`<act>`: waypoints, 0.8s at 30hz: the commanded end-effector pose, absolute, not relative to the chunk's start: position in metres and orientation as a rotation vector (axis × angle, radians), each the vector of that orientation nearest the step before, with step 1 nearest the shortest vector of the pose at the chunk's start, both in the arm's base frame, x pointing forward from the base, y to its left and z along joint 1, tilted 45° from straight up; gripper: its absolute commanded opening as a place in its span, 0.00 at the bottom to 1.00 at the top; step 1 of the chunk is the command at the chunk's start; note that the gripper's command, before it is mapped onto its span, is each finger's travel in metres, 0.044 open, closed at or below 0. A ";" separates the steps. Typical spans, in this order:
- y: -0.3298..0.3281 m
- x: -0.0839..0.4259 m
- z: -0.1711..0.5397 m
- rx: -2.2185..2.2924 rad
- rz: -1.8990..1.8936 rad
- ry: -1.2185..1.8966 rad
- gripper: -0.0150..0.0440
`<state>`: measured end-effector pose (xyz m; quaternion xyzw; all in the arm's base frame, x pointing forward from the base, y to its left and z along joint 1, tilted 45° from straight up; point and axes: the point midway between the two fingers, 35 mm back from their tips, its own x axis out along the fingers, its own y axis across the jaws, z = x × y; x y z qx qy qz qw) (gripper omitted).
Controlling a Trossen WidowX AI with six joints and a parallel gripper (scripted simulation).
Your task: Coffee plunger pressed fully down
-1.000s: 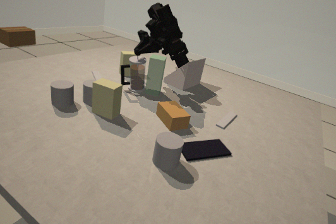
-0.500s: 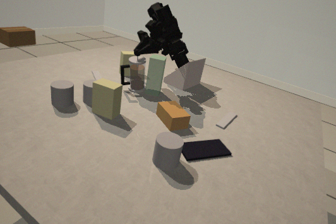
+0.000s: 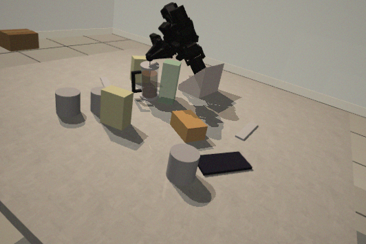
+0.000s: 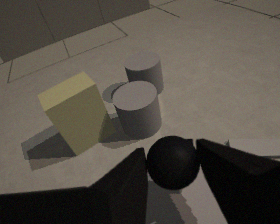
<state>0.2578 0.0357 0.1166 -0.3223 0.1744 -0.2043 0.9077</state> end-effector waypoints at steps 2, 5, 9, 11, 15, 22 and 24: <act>0.036 0.258 0.117 -0.665 -0.422 0.360 0.45; 0.036 0.258 0.117 -0.665 -0.422 0.360 0.58; 0.036 0.258 0.117 -0.665 -0.422 0.360 0.76; 0.036 0.258 0.117 -0.665 -0.422 0.360 0.85; 0.036 0.258 0.117 -0.665 -0.422 0.360 1.00; 0.045 0.262 0.124 -0.658 -0.394 0.344 1.00; 0.057 0.264 0.124 -0.681 -0.339 0.341 1.00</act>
